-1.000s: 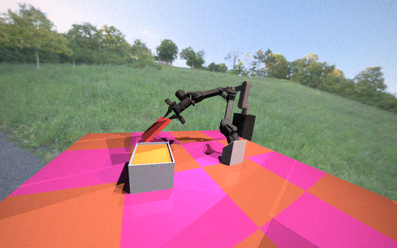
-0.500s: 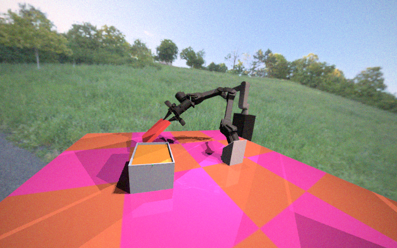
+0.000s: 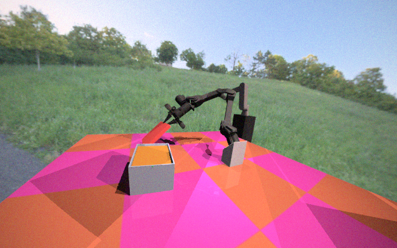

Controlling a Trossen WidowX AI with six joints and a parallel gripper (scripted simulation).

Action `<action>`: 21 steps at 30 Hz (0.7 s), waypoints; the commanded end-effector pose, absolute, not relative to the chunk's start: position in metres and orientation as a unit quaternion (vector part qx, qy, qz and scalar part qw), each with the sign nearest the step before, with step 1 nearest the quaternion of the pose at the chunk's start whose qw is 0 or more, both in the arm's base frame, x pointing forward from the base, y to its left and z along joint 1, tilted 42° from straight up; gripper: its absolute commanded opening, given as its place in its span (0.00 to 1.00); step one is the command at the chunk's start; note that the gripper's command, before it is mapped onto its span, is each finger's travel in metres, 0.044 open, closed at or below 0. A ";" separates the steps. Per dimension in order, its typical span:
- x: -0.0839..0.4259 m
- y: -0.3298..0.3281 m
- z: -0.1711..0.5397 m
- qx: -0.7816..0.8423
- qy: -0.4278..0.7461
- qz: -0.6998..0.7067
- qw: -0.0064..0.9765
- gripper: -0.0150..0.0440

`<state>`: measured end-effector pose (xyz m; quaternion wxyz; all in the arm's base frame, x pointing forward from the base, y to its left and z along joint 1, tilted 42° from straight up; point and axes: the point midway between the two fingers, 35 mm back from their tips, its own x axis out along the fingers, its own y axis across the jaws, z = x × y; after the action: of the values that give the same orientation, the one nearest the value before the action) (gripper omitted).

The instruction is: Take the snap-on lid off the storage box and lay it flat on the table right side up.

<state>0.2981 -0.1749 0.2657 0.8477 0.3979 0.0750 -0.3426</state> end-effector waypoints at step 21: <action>0.299 -0.186 0.253 0.397 0.075 -0.338 0.850 0.25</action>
<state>0.2982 -0.1860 0.2537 0.8483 0.3972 0.0747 -0.3420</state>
